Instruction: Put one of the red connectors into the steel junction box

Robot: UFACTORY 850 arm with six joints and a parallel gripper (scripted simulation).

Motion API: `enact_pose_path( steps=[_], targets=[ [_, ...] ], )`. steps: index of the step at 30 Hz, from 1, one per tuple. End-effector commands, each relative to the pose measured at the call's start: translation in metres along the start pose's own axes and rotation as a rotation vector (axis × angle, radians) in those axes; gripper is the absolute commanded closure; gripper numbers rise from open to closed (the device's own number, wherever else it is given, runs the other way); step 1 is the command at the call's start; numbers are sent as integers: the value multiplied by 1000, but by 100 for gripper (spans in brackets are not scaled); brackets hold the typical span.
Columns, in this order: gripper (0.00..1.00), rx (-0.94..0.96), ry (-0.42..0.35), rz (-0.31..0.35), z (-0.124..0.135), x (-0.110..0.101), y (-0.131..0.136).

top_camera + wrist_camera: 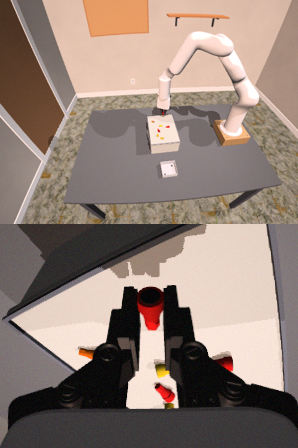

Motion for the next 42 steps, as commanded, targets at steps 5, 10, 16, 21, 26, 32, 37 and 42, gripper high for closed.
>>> enact_pose_path(
  steps=[5, 10, 16, 21, 26, 32, 37, 42],
  targets=[
    [98, 0, 0, -2, 0, -28, -1],
    [98, 0, 0, -2, 0, -36, -1],
    [98, 0, 0, -2, 0, -37, -1],
    [98, 0, 0, -2, 0, -37, -1],
    [98, 0, 0, -2, 1, -37, 0],
    [98, 0, 0, -2, 8, -37, 1],
    [98, 0, 0, -2, 15, -37, 2],
    [98, 0, 0, -2, 32, -37, 5]
  ],
)
Point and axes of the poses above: the point where the finger pads meet when closed, its own x axis out along the fingers, its own y axis across the jaws, z = x × y, the point moved 7 cm from there along -x, back along the fingers, and after that the axes turned 11 degrees about -x, right-handed, at the moved point
